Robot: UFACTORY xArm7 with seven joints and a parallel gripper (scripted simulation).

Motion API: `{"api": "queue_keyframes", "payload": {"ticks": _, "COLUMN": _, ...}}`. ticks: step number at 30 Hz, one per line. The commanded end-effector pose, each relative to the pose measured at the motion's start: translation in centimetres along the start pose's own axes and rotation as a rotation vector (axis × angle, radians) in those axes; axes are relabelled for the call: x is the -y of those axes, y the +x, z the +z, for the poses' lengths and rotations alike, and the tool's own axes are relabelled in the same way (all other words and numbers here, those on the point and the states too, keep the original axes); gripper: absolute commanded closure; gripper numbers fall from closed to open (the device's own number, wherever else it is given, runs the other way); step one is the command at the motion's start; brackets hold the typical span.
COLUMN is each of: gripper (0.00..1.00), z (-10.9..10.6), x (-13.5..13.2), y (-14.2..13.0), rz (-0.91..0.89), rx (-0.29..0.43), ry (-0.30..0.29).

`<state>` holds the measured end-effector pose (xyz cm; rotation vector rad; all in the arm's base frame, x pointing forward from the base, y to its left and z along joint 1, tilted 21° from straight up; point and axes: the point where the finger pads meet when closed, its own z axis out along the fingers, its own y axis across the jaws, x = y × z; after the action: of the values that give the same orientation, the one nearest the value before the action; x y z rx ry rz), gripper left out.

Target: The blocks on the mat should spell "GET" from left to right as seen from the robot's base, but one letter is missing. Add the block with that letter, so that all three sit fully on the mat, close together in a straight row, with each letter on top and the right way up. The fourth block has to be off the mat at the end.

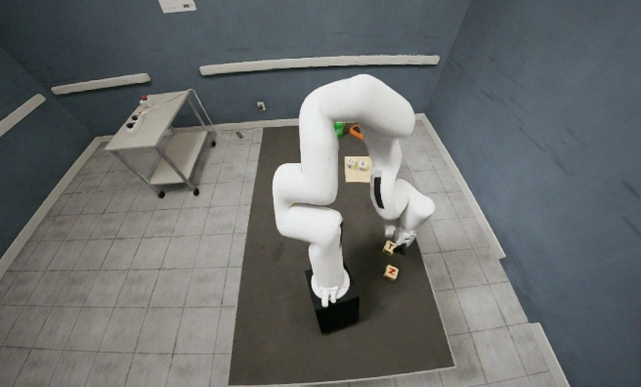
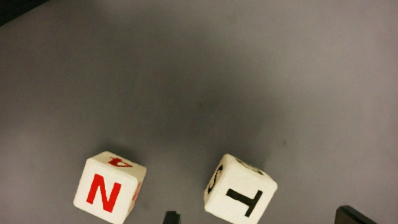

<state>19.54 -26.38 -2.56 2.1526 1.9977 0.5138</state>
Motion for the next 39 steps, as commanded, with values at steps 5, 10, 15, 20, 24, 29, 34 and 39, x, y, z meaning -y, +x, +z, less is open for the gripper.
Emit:
{"api": "queue_keyframes", "payload": {"ticks": 5, "gripper": 0.0, "z": 0.23, "x": -0.03, "y": -0.16, "rz": 0.238, "rx": 0.001, "ry": 0.009}}
{"api": "queue_keyframes", "payload": {"ticks": 10, "gripper": 0.0, "z": 0.37, "x": -0.03, "y": -0.18, "rz": 0.346, "rx": 0.002, "ry": 0.008}}
{"api": "queue_keyframes", "payload": {"ticks": 15, "gripper": 0.0, "z": 0.48, "x": -0.03, "y": -0.2, "rz": 0.436, "rx": 0.004, "ry": 0.008}}
{"api": "queue_keyframes", "payload": {"ticks": 20, "gripper": 0.0, "z": 0.53, "x": -0.03, "y": -0.21, "rz": 0.469, "rx": 0.005, "ry": 0.008}}
{"api": "queue_keyframes", "payload": {"ticks": 24, "gripper": 0.0, "z": 0.53, "x": -0.03, "y": -0.21, "rz": 0.47, "rx": 0.005, "ry": 0.008}}
{"api": "queue_keyframes", "payload": {"ticks": 29, "gripper": 0.13, "z": 0.53, "x": -0.03, "y": -0.21, "rz": 0.47, "rx": 0.005, "ry": 0.008}}
{"api": "queue_keyframes", "payload": {"ticks": 34, "gripper": 0.13, "z": 0.53, "x": -0.03, "y": -0.21, "rz": 0.47, "rx": 0.005, "ry": 0.008}}
{"api": "queue_keyframes", "payload": {"ticks": 39, "gripper": 0.13, "z": 0.53, "x": -0.03, "y": -0.21, "rz": 0.47, "rx": 0.005, "ry": 0.008}}
